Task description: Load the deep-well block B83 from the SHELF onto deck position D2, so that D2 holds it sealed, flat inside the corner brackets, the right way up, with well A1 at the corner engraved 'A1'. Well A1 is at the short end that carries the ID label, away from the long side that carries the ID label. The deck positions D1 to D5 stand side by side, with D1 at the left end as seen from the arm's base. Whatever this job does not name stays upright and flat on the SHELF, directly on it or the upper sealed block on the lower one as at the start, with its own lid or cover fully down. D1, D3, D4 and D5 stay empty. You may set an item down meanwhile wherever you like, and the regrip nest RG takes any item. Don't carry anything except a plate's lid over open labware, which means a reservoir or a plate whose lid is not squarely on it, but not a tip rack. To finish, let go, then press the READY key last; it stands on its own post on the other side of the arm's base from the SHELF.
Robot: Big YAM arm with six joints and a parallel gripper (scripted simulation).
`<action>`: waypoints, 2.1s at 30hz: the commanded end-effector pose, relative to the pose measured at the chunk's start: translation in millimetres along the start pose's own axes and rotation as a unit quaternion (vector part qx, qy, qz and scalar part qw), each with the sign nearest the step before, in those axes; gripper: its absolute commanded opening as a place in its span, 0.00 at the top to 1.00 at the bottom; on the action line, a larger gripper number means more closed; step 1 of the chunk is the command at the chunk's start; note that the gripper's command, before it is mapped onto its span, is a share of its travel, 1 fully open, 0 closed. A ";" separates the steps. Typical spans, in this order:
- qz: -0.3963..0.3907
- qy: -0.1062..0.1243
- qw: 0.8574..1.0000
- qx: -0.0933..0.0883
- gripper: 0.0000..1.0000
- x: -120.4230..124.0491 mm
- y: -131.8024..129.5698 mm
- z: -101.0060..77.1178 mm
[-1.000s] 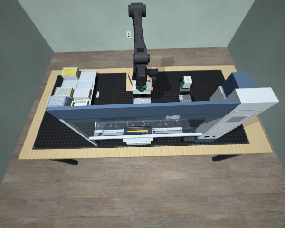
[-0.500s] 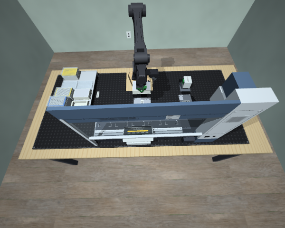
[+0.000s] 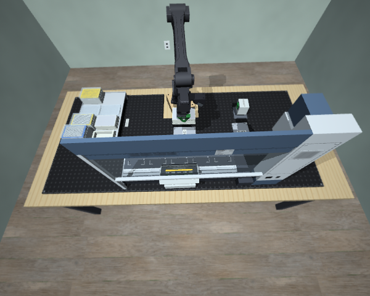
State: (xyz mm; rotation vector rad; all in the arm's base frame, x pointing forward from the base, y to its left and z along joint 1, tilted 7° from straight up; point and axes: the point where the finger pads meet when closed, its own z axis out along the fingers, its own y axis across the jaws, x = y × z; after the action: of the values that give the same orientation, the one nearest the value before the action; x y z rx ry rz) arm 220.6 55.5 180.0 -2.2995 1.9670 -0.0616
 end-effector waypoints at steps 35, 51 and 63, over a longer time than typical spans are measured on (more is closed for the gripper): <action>0.000 -0.002 1.000 0.025 1.00 -4.1 -11.2 41.0; 0.001 -0.001 1.000 0.008 1.00 -3.3 -4.8 73.9; 0.001 -0.001 1.000 0.008 1.00 -3.2 -4.5 94.1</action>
State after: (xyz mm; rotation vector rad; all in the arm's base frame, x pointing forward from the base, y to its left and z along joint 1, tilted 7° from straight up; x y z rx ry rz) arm 228.6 60.4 87.2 -2.3000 1.9699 -0.0598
